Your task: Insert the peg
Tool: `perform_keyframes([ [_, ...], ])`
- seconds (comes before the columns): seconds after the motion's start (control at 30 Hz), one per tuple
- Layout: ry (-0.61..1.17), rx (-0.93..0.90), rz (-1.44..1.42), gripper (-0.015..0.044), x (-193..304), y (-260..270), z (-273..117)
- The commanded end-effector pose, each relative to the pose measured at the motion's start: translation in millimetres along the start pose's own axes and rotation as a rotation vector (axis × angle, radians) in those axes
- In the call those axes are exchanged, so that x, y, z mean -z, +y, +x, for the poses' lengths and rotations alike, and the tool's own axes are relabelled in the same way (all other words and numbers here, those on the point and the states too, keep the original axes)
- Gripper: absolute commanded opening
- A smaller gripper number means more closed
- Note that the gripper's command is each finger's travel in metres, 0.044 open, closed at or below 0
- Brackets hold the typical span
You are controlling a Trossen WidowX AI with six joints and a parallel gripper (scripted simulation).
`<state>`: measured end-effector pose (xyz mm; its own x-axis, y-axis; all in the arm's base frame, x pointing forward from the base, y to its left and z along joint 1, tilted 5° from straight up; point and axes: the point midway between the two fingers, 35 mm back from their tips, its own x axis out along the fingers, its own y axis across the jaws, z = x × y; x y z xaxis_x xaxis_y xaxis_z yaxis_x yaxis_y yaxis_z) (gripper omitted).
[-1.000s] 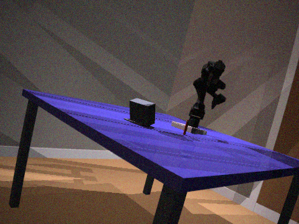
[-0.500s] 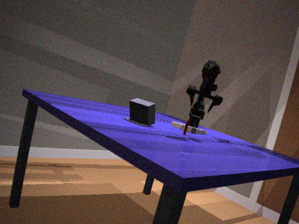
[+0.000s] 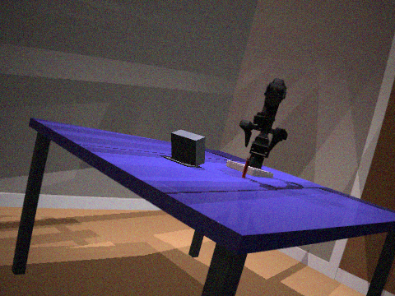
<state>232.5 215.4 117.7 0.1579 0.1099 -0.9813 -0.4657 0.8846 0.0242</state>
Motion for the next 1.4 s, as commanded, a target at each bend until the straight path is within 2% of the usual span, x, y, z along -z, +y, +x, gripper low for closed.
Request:
perform_keyframes([
  [0.0,0.057,0.010,0.123,0.0440,4.3,-6.8,4.9],
  [0.47,0.230,0.084,0.514,0.0440,19.7,-29.4,17.6],
  [1.37,0.232,0.085,0.519,0.0440,25.7,-30.3,49.1],
])
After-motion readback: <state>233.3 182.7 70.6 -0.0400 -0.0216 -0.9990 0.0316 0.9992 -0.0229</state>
